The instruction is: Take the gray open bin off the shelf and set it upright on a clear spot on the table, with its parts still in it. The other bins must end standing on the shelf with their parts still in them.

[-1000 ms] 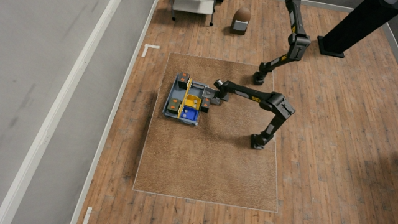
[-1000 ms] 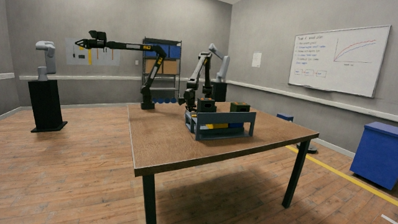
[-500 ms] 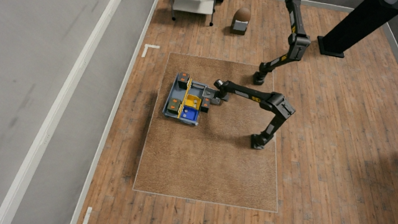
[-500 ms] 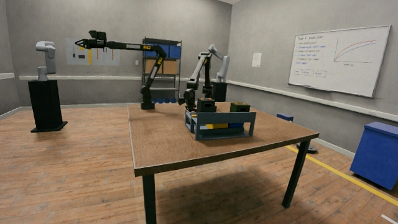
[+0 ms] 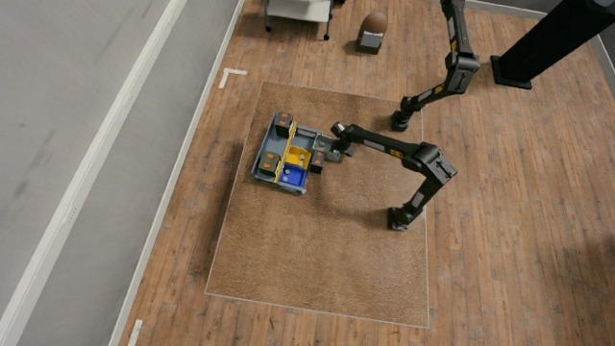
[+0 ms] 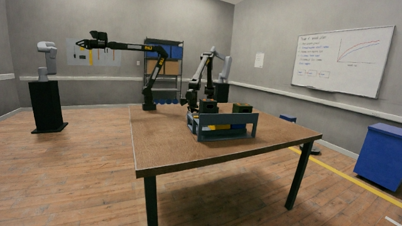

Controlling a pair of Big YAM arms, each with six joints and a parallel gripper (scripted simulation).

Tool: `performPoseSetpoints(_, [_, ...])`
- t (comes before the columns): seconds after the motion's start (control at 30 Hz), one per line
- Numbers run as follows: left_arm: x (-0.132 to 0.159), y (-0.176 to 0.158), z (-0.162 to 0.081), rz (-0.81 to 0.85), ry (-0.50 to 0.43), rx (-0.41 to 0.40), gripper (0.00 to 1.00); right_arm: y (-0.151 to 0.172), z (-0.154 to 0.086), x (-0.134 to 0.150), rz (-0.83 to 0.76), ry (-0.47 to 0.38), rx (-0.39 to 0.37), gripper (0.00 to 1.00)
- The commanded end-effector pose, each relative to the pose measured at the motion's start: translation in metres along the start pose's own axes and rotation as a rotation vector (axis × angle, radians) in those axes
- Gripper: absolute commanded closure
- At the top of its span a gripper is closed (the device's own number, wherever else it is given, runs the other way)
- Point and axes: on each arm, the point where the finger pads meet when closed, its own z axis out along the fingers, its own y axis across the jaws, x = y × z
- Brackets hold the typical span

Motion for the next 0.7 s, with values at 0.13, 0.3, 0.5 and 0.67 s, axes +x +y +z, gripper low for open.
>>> performPoseSetpoints(0.13, [-0.0069, 0.0175, -0.0185, -0.012, -0.022, -0.035, 0.10, -0.0044, -0.0040, -0.0028, -0.017, -0.020, 0.006, 0.00])
performPoseSetpoints(0.3, [-0.0081, 0.0198, -0.0220, -0.012, -0.027, -0.041, 0.10, -0.0044, -0.0040, -0.0028, -0.017, -0.020, 0.006, 0.00])
performPoseSetpoints(0.5, [-0.0058, 0.0170, -0.0193, -0.013, -0.021, -0.034, 0.10, -0.0044, -0.0040, -0.0028, -0.017, -0.020, 0.006, 0.00])
performPoseSetpoints(0.67, [-0.0057, 0.0173, -0.0211, -0.014, -0.024, -0.037, 0.10, -0.0044, -0.0040, -0.0028, -0.017, -0.020, 0.006, 0.00])
